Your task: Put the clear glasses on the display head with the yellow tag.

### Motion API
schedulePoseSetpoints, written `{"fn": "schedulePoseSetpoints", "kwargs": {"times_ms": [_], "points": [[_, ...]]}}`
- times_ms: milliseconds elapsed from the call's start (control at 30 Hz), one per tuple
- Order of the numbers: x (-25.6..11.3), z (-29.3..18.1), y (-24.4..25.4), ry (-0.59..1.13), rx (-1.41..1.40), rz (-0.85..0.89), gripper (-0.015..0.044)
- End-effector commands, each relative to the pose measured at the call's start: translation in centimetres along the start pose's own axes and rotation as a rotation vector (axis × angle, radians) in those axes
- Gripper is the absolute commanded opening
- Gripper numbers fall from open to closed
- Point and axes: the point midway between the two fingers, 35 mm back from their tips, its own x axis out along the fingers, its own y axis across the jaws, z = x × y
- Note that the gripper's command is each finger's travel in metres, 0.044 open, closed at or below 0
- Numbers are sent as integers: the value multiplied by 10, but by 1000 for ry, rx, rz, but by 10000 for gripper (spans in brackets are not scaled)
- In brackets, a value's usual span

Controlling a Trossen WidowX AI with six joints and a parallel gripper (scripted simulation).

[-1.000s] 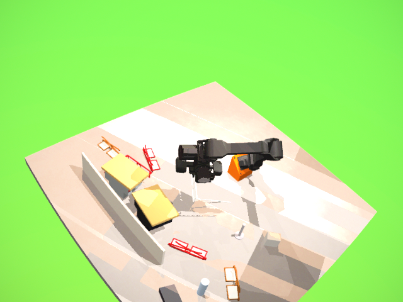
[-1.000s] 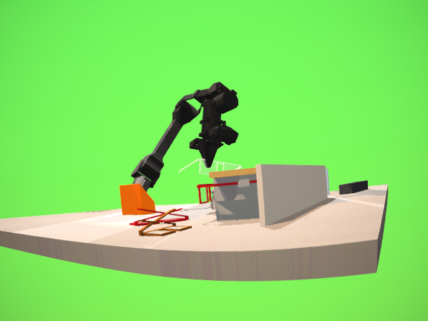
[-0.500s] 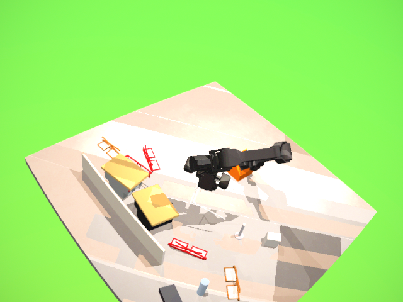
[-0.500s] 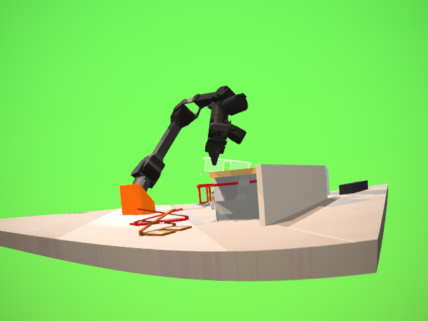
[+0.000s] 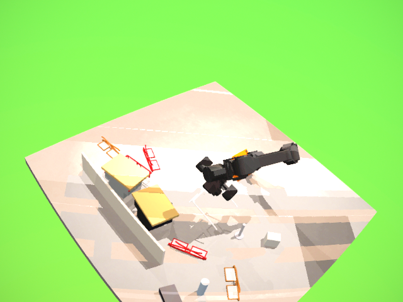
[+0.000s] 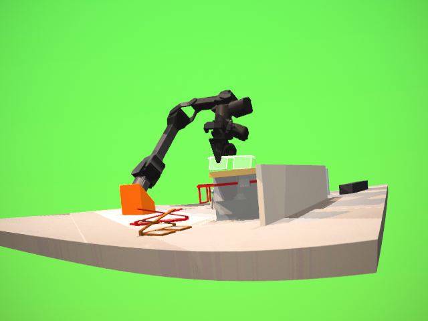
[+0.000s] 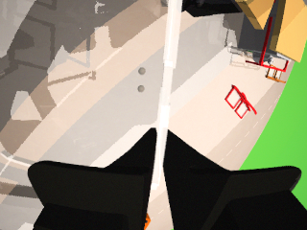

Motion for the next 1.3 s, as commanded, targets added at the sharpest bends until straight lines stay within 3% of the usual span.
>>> {"fn": "schedulePoseSetpoints", "kwargs": {"times_ms": [0,1267], "points": [[-7,-2,10,-13,111,-31,0],[-59,-28,90,-292,1093,-68,0]]}}
